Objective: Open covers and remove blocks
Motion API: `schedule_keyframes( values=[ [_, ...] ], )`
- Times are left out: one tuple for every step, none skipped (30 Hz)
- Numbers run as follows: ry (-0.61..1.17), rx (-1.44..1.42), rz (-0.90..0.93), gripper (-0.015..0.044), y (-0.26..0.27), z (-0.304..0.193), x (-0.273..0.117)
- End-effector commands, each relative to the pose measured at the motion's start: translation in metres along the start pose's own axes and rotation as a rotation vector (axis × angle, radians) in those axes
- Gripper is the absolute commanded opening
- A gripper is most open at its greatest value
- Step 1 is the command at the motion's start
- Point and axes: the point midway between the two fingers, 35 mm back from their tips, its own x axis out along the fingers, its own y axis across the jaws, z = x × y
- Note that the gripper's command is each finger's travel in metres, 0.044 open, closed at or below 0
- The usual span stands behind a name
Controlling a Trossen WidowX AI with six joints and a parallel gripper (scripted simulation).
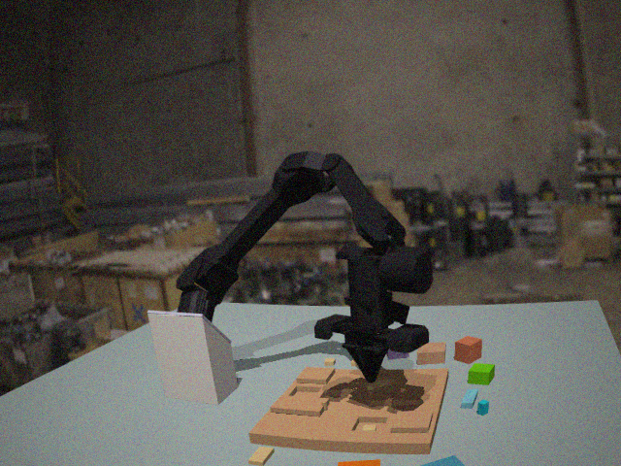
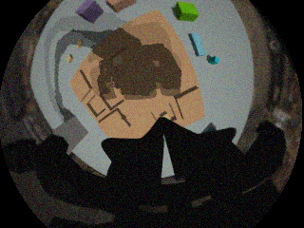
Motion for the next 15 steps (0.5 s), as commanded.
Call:
schedule_keyframes(
  values=[
    [-0.039,-0.598,0.003,0.0000,-0.0178,-0.0367,0.0062],
    [-0.039,-0.598,0.003,0.0000,-0.0178,-0.0367,0.0062],
    [-0.039,-0.598,0.003,0.0000,-0.0188,-0.0366,0.0062],
    [-0.039,-0.598,0.003,0.0000,-0.0209,-0.0363,0.0062],
    [-0.039,-0.598,0.002,0.0000,-0.0217,-0.0362,0.0062],
    [-0.039,-0.598,0.002,0.0000,-0.0217,-0.0362,0.0062],
    [-0.039,-0.598,0.002,0.0000,-0.0217,-0.0362,0.0062],
    [-0.039,-0.598,0.002,0.0000,-0.0217,-0.0362,0.0062],
    [-0.039,-0.598,0.002,0.0000,-0.0217,-0.0362,0.0062],
    [-0.039,-0.598,0.002,0.0000,-0.0217,-0.0362,0.0062],
    [-0.039,-0.598,0.002,0.0000,-0.0217,-0.0362,0.0062],
    [-0.039,-0.598,0.002,0.0000,-0.0217,-0.0362,0.0062],
    [-0.039,-0.598,0.002,0.0000,-0.0217,-0.0362,0.0062],
    [-0.039,-0.598,0.002,0.0000,-0.0217,-0.0362,0.0062],
    [-0.039,-0.598,0.002,0.0000,-0.0217,-0.0362,0.0062]
  ],
)
